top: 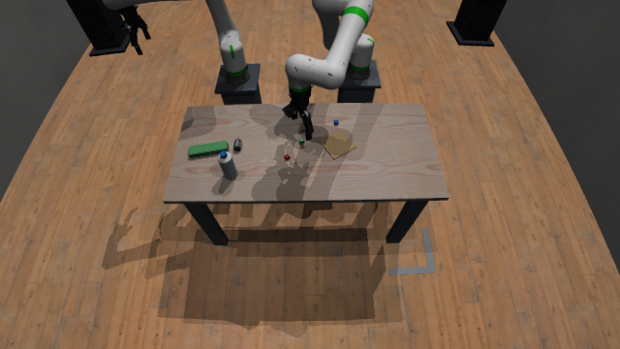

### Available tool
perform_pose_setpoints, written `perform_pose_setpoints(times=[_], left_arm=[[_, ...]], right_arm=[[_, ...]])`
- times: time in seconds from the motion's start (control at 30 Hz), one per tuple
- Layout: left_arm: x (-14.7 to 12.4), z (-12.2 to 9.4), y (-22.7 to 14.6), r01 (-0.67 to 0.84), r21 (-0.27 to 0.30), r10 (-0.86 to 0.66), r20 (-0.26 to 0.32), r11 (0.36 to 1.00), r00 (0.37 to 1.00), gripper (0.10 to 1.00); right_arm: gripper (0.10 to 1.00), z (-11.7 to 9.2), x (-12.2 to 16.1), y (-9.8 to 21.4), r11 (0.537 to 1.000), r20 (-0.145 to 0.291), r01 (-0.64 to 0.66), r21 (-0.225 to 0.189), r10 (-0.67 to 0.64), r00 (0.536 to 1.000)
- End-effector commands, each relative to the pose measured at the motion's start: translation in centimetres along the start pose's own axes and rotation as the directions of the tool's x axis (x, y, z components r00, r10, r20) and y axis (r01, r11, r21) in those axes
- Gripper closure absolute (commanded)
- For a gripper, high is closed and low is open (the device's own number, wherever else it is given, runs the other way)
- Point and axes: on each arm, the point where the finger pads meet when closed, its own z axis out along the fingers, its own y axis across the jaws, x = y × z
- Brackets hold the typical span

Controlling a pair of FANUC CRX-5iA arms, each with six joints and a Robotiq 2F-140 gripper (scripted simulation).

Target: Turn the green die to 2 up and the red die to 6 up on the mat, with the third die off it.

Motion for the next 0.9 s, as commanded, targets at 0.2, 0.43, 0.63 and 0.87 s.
perform_pose_setpoints(times=[0.2, 0.43, 0.63, 0.87], left_arm=[[0.06, 0.1, -0.01, -0.206, -0.002, 0.206, -0.007, 0.979, 0.979, 0.098], [0.06, 0.11, -0.01, -0.21, -0.002, 0.21, -0.007, 0.978, 0.978, 0.807], [0.06, 0.11, -0.01, -0.21, -0.002, 0.21, -0.007, 0.978, 0.978, 0.807], [0.06, 0.11, -0.01, -0.21, -0.002, 0.21, -0.007, 0.978, 0.978, 0.807]], right_arm=[[0.098, -0.09, 0.03, 0.02, 1.0, -0.002, 0.0, 0.0, 0.0, 1.0], [0.098, -0.09, 0.03, 0.02, 1.0, -0.002, 0.0, 0.0, 0.0, 1.0], [0.098, -0.09, 0.03, 0.02, 1.0, -0.002, 0.0, 0.0, 0.0, 1.0], [0.098, -0.09, 0.03, 0.02, 1.0, -0.002, 0.0, 0.0, 0.0, 1.0]])
